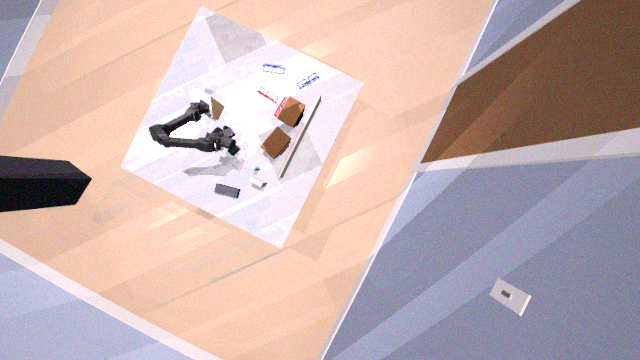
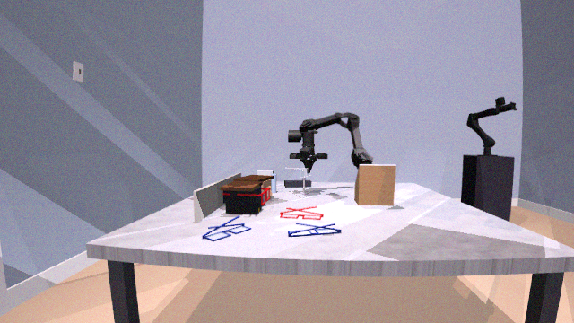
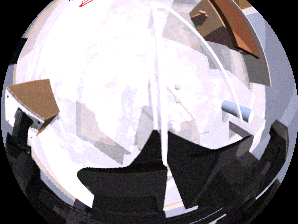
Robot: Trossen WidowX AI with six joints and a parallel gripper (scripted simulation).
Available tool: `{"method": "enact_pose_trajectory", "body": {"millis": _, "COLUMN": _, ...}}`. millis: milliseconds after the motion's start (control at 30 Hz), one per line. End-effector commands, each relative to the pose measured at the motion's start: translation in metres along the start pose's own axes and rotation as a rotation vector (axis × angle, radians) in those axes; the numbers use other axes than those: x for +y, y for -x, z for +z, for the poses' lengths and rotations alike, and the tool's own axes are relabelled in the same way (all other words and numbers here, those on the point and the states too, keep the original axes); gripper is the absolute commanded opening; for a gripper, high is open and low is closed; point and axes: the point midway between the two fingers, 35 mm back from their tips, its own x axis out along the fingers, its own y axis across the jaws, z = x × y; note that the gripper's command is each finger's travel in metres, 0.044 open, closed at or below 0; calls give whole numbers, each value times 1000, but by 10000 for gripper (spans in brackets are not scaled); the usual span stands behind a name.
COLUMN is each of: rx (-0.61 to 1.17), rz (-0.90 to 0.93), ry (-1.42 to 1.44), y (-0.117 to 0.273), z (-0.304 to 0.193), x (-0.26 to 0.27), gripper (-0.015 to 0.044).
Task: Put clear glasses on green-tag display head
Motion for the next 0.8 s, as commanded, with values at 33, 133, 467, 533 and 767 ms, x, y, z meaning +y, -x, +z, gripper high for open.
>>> {"method": "enact_pose_trajectory", "body": {"millis": 33, "rx": 6, "rz": -15, "ry": -4, "y": 4, "z": -33, "x": -8, "gripper": 0}}
{"method": "enact_pose_trajectory", "body": {"millis": 133, "rx": 13, "rz": -18, "ry": -5, "y": 5, "z": -54, "x": -10, "gripper": 0}}
{"method": "enact_pose_trajectory", "body": {"millis": 467, "rx": 43, "rz": -24, "ry": -6, "y": 9, "z": -106, "x": -7, "gripper": 0}}
{"method": "enact_pose_trajectory", "body": {"millis": 533, "rx": 43, "rz": -24, "ry": -6, "y": 9, "z": -106, "x": -7, "gripper": 0}}
{"method": "enact_pose_trajectory", "body": {"millis": 767, "rx": 42, "rz": -23, "ry": -7, "y": -7, "z": -106, "x": -9, "gripper": 0}}
